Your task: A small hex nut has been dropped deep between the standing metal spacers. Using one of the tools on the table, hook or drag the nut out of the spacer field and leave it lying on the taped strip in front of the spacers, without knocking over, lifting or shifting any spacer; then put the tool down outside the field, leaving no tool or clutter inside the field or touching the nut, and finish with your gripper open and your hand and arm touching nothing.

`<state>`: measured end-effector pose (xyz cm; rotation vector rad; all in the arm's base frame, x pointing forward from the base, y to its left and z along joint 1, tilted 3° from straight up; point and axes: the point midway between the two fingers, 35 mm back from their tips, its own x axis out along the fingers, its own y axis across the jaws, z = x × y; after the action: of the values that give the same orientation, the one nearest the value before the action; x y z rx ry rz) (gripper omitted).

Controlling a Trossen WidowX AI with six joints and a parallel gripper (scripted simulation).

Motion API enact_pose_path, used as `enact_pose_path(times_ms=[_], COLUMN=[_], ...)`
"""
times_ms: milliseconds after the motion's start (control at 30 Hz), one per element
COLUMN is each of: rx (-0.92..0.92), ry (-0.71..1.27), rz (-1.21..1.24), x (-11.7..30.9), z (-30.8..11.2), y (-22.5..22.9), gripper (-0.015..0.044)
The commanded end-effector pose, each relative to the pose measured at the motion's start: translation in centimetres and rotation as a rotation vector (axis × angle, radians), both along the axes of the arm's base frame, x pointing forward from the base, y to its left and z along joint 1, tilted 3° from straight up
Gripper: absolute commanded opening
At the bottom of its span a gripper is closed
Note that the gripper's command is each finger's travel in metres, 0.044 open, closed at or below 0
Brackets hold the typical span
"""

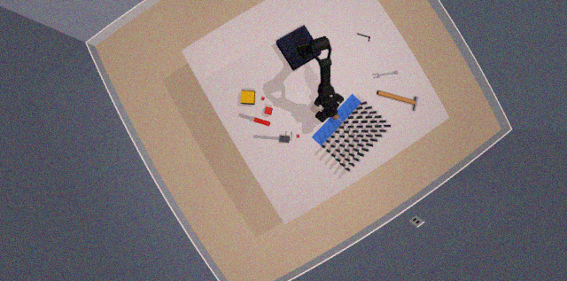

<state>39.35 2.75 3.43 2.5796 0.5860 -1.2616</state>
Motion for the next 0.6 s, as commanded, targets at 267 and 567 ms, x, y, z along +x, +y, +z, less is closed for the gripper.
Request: enact_pose_path(times_ms=[267,567], rx=[0.001,0.002], ry=[-0.012,-0.012], rz=[-0.005,-0.005], x=[0.86,0.89], z=[0.42,0.11], y=[0.27,0.27], gripper=[0.0,0.0])
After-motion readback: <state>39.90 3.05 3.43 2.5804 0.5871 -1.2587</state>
